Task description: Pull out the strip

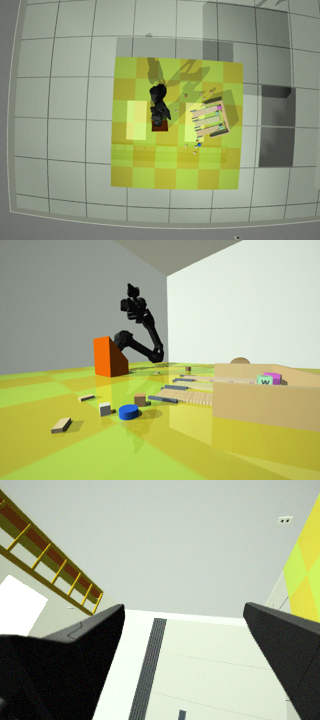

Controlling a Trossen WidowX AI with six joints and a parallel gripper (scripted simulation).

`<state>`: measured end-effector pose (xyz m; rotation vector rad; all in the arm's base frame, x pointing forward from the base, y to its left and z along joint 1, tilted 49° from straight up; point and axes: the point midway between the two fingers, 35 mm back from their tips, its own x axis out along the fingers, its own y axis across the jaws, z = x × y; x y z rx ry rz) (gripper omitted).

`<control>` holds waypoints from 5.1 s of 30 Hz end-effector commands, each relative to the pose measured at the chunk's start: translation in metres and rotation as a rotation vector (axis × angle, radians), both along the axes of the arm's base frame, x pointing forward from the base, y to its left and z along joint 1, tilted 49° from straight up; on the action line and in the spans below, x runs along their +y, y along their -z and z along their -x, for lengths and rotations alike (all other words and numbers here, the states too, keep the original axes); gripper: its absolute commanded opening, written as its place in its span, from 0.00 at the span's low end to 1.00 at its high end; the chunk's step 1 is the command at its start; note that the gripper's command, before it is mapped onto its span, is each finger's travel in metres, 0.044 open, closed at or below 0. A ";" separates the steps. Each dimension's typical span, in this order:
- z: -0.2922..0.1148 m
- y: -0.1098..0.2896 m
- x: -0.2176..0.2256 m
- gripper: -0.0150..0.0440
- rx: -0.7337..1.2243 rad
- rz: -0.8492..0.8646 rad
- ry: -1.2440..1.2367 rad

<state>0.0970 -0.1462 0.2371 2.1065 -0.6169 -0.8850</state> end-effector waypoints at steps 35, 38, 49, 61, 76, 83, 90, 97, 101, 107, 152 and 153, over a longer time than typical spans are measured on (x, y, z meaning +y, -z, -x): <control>-0.233 0.145 0.123 0.93 0.024 1.272 -1.739; -0.233 0.145 0.123 0.93 0.024 1.272 -1.739; -0.270 0.170 0.118 0.62 0.096 1.259 -1.911; -0.316 0.238 0.129 0.25 0.124 1.212 -2.383; -0.317 0.292 0.151 0.25 -0.057 1.122 -2.796; -0.317 0.292 0.151 0.25 -0.057 1.122 -2.796; -0.316 0.300 0.159 0.25 -0.056 1.122 -2.796; -0.316 0.308 0.168 0.25 -0.056 1.123 -2.796; -0.315 0.313 0.172 0.25 -0.056 1.123 -2.796; -0.314 0.320 0.179 0.25 -0.057 1.122 -2.796; -0.310 0.341 0.201 0.25 -0.061 1.121 -2.795; -0.310 0.341 0.201 0.25 -0.061 1.121 -2.795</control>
